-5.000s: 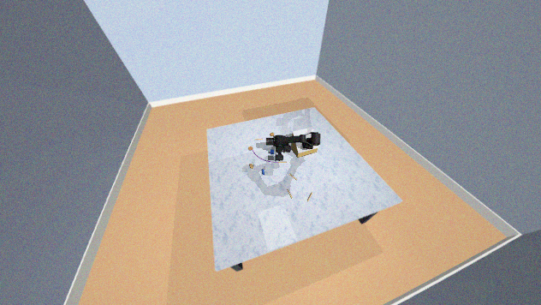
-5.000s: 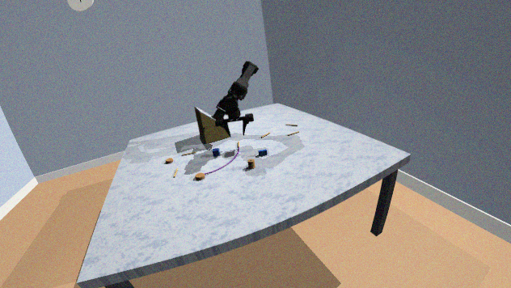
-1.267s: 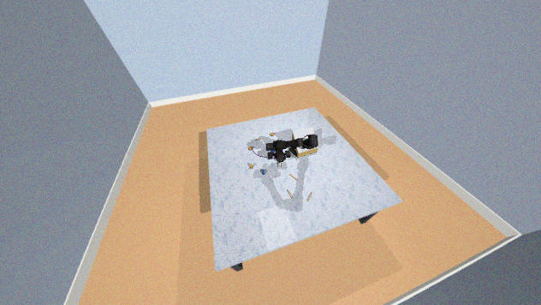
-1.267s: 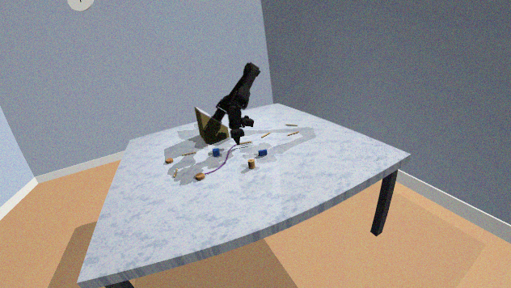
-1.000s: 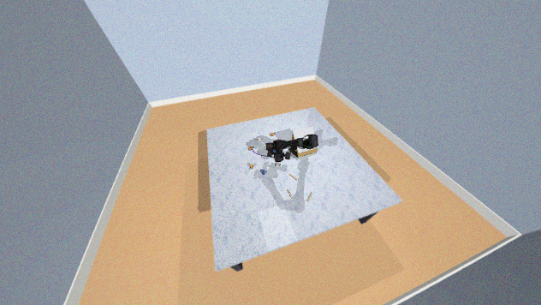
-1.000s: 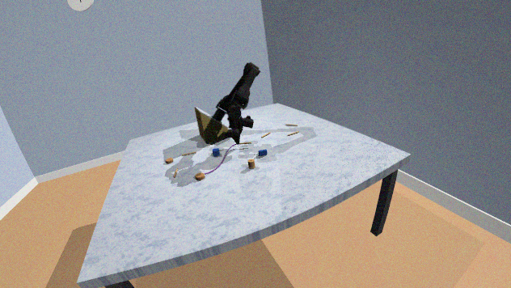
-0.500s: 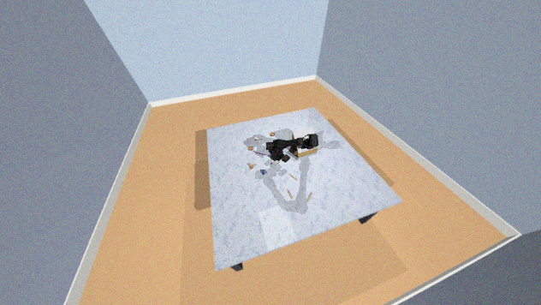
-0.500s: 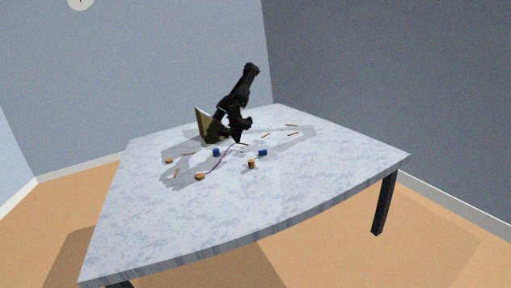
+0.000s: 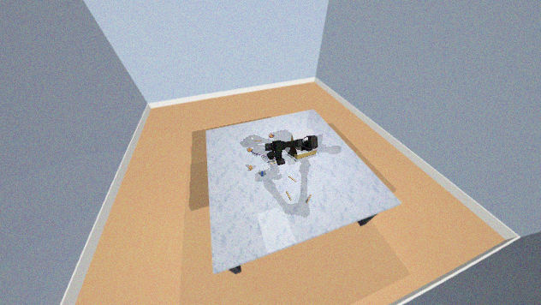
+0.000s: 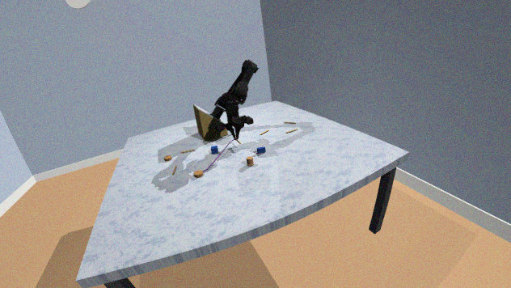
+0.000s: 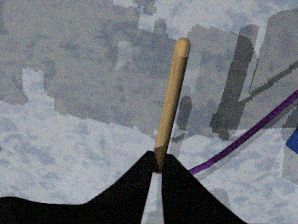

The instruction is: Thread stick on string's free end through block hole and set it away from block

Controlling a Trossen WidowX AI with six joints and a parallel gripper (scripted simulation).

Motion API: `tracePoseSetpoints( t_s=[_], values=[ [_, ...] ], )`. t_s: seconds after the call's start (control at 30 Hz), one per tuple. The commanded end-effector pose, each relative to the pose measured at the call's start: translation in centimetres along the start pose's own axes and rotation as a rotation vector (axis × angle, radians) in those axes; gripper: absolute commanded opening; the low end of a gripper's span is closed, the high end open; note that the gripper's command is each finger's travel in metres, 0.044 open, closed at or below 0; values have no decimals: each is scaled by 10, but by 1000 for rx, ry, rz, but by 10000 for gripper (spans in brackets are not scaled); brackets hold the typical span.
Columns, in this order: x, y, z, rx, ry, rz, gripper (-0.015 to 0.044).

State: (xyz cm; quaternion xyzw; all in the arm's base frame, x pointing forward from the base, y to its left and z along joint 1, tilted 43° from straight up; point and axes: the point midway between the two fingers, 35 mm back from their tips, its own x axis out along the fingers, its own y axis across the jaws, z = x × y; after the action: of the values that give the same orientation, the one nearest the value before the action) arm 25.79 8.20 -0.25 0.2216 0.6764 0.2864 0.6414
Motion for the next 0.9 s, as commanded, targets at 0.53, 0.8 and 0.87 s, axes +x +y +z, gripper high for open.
tracePoseSetpoints(
  t_s=[0.53,0.8,0.87],
  values=[
    [-7,0,0,706,2,-2,0],
    [-10,0,-1,993,1,-3,0],
    [-10,0,-1,1065,1,-3,0]
  ],
)
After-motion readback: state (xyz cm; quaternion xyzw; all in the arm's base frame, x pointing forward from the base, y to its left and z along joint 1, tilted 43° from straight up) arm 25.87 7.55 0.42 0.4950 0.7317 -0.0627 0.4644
